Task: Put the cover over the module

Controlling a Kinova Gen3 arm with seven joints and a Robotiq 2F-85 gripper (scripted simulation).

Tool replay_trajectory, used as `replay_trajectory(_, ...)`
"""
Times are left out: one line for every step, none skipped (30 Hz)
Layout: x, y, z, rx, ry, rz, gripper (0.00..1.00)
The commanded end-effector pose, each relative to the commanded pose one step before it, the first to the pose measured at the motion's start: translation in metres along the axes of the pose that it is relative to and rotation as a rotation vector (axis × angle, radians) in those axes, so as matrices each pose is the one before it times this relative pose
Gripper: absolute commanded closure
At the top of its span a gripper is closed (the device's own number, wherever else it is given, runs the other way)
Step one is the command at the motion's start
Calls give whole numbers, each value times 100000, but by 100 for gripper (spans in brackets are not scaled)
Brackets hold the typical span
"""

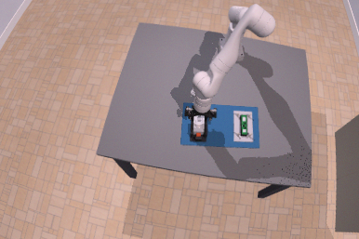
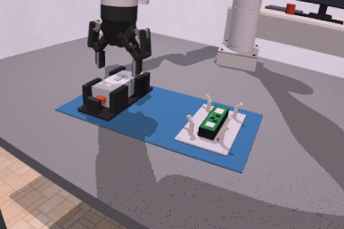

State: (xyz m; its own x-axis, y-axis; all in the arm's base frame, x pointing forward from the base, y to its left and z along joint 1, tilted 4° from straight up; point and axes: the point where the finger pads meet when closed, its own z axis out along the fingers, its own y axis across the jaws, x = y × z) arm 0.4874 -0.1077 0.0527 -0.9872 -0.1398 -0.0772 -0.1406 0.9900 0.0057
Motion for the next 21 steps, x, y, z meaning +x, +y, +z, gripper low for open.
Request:
replay_trajectory(384,-133,1639,-76,1122,375,0)
replay_trajectory(-44,13,498,2,-111,-26,0)
replay_trajectory(-43,13,498,2,-111,-26,0)
replay_trajectory(-43,13,498,2,-111,-26,0)
replay_trajectory(-42,13,498,2,-111,-26,0)
replay_trajectory(0,0,0,0,0,0,0)
replay_trajectory(0,0,0,0,0,0,0)
replay_trajectory(0,0,0,0,0,0,0)
replay_trajectory(0,0,0,0,0,0,0)
replay_trajectory(0,0,0,0,0,0,0)
replay_trajectory(0,0,0,0,0,0,0)
replay_trajectory(0,0,0,0,0,0,0)
replay_trajectory(-107,78,-52,-18,-299,-151,0)
replay_trajectory(11,-11,107,2,33,17,0)
replay_trajectory(11,-11,107,2,33,17,0)
replay_trajectory(11,-11,107,2,33,17,0)
replay_trajectory(11,-11,107,2,33,17,0)
replay_trajectory(11,-11,107,2,33,17,0)
replay_trajectory(11,-11,107,2,33,17,0)
replay_trajectory(11,-11,107,2,33,17,0)
replay_trajectory(11,-11,107,2,33,17,0)
